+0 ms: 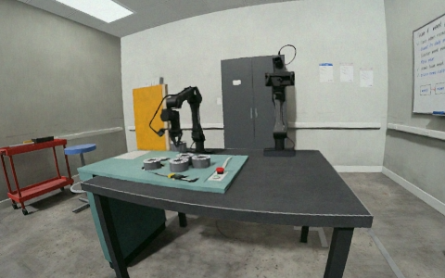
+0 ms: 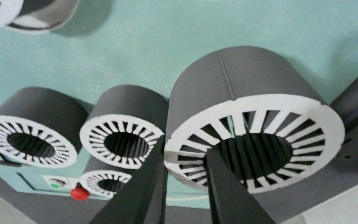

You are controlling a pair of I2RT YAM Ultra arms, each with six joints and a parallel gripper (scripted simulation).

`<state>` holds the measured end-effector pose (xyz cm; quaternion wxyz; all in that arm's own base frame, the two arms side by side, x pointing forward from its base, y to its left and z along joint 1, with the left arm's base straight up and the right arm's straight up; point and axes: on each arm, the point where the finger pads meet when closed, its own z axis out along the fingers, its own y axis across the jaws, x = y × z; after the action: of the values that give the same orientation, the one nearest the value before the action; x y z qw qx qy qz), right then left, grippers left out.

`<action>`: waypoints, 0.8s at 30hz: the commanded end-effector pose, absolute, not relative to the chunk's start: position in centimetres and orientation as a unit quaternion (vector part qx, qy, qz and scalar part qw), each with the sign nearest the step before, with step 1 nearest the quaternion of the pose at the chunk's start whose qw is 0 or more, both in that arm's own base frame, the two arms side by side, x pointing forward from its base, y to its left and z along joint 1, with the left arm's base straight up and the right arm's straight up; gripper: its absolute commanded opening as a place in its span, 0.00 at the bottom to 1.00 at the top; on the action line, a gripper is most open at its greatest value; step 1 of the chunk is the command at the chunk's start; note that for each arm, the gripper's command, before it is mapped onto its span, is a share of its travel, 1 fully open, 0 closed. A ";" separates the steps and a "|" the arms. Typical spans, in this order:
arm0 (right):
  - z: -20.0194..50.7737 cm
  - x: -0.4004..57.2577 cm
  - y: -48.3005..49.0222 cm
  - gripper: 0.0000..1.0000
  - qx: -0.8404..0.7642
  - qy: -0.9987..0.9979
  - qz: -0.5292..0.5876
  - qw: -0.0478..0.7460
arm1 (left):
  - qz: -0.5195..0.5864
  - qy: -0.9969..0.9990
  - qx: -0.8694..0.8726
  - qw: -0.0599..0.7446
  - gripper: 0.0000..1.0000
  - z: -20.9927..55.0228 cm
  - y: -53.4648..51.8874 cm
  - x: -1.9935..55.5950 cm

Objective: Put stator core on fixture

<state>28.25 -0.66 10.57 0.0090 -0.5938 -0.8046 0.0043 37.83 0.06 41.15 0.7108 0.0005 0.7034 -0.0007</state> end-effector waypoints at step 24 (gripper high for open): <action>12.9 30.6 -6.8 0.00 -0.669 -0.744 0.006 -0.010 | -0.004 0.674 -0.001 0.739 1.00 44.3 0.0 37.1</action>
<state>30.03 -5.65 10.79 0.0007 -0.6566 -0.7542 0.0016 37.83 0.06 41.15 0.7108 0.0005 0.7034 -0.0007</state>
